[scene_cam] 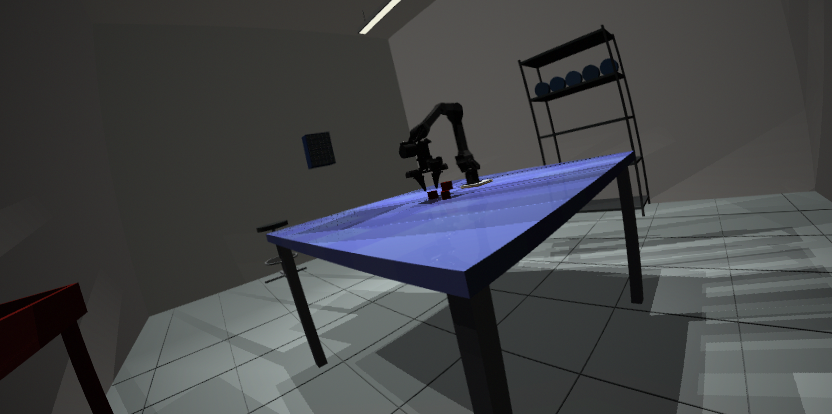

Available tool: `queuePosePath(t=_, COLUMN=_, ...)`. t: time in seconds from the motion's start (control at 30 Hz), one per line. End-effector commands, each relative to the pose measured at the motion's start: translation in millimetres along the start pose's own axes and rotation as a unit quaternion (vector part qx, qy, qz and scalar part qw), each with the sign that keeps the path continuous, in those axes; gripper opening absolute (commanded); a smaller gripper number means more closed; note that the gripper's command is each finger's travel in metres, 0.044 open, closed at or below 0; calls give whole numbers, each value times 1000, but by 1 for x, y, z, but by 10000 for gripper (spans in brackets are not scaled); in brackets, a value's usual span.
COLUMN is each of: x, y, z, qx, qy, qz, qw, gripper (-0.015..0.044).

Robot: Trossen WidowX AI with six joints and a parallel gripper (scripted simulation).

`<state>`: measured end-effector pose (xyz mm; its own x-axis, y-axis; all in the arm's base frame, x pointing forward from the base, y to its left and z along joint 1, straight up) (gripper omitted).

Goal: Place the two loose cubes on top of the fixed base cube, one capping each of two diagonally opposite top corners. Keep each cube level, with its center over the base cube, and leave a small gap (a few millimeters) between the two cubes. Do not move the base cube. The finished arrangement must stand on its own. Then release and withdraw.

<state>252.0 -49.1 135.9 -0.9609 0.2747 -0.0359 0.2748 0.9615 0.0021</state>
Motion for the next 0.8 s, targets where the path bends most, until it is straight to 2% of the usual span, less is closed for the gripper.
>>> queuePosePath(t=0.0, x=1, y=0, z=11, qx=0, qy=6, qz=-3, qw=1000, gripper=265)
queuePosePath(t=0.3, x=1, y=0, z=23, qx=0, qy=6, qz=-3, qw=1000, gripper=265)
queuePosePath(t=0.5, x=1, y=0, z=23, qx=0, qy=6, qz=-3, qw=1000, gripper=107)
queuePosePath(t=0.77, x=-1, y=0, z=13, qx=0, qy=6, qz=-3, qw=1000, gripper=105)
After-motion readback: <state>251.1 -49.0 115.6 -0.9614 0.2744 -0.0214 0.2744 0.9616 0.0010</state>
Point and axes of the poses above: the point midway between the two fingers, 35 mm back from their tips, its own z axis out along the fingers, its own x axis across the jaws, y = z × x, the point moved 7 cm from there along -z, back along the fingers, and after that the axes turned 2 degrees about -z, right-handed, at the moved point
